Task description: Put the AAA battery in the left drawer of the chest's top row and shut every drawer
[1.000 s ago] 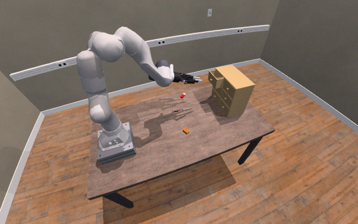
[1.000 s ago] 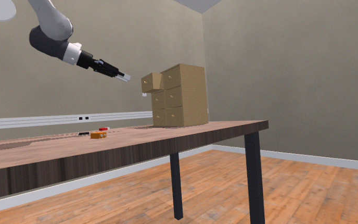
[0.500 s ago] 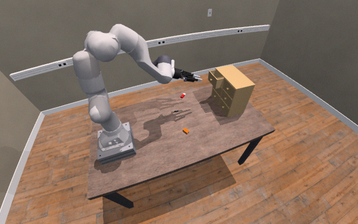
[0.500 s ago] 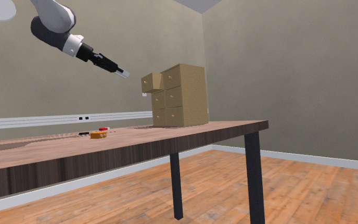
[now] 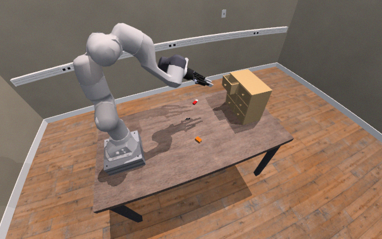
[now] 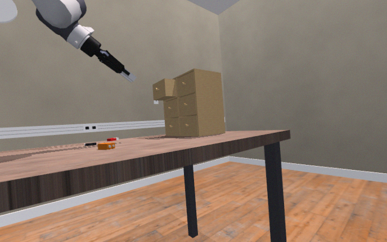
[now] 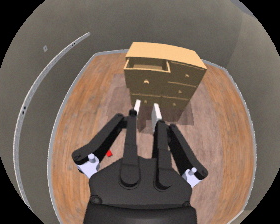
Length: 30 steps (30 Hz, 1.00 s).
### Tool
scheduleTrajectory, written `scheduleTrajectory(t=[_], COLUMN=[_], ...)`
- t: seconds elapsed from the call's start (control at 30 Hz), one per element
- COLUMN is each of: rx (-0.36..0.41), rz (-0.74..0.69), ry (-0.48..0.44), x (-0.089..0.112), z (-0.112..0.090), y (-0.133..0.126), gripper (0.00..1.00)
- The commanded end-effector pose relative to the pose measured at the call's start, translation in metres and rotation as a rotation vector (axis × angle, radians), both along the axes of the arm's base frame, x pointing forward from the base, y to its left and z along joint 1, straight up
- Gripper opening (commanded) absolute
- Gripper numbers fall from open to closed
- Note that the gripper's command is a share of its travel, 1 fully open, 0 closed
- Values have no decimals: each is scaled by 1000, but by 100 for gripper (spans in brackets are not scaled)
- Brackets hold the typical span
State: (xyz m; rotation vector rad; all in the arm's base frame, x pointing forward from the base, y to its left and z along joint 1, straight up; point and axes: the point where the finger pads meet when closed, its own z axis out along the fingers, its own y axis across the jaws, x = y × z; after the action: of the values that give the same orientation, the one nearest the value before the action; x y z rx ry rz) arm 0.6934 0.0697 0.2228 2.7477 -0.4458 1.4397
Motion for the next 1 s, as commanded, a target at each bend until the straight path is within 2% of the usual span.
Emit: scheduleTrajectory(t=[0.0, 0.47, 0.73, 0.97], rx=[-93, -34, 72, 122], rz=[68, 74, 39, 13], ry=[159, 341, 378, 393], x=[-9, -26, -48, -58], z=[1, 19, 39, 50], y=[9, 12, 17, 19], gripper=[28, 28, 28, 28])
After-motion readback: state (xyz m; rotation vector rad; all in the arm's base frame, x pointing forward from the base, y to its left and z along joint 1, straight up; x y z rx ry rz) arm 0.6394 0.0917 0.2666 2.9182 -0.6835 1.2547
